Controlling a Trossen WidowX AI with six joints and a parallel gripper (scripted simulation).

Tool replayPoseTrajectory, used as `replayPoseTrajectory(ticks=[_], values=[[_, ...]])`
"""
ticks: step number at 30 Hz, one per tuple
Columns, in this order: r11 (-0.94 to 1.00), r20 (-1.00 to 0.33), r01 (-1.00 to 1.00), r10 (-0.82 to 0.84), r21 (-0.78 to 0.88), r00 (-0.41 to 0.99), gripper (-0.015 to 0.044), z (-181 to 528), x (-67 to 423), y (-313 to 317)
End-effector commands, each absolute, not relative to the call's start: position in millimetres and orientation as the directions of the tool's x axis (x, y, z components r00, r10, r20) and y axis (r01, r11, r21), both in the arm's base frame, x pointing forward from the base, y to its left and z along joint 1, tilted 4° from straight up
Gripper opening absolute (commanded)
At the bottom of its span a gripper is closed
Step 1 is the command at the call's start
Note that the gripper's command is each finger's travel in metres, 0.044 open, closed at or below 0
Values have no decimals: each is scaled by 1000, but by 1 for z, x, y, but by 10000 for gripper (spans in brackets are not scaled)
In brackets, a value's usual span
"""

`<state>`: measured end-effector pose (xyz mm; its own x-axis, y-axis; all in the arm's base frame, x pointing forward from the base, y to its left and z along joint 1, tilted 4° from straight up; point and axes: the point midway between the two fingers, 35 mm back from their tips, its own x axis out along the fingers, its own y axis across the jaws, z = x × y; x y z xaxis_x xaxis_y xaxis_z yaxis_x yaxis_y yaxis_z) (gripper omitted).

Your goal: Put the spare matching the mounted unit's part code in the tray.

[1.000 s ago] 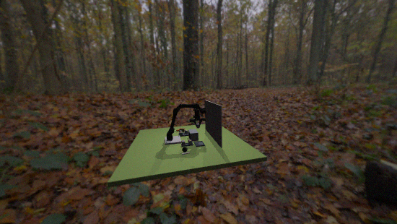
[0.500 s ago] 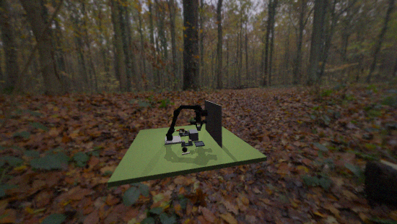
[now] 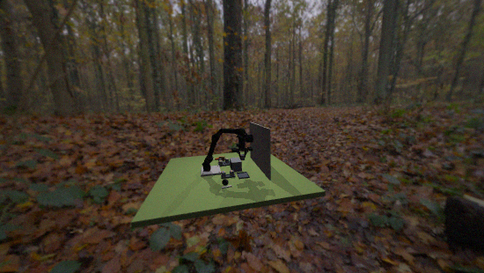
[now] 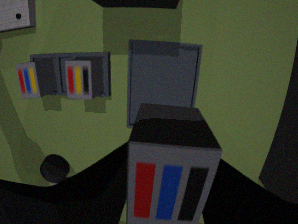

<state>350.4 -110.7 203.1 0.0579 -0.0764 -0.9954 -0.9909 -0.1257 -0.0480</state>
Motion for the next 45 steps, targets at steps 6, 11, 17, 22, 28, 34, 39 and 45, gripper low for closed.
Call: replayPoseTrajectory(ticks=[6, 11, 17, 22, 28, 34, 39, 45], values=[[-129, -996, -990, -73, -48, 58, 0, 196, 353, -112], [-129, -996, -990, -73, -48, 58, 0, 192, 353, -112], [-129, -996, -990, -73, -48, 58, 0, 188, 355, -113], [-129, -996, -990, -73, -48, 58, 0, 185, 355, -113], [-129, -996, -990, -73, -48, 58, 0, 181, 356, -114], [-129, -996, -990, -73, -48, 58, 0, 177, 357, -114], [-129, -996, -990, -73, -48, 58, 0, 173, 358, -115], [-129, -996, -990, -73, -48, 58, 0, 169, 359, -115]])
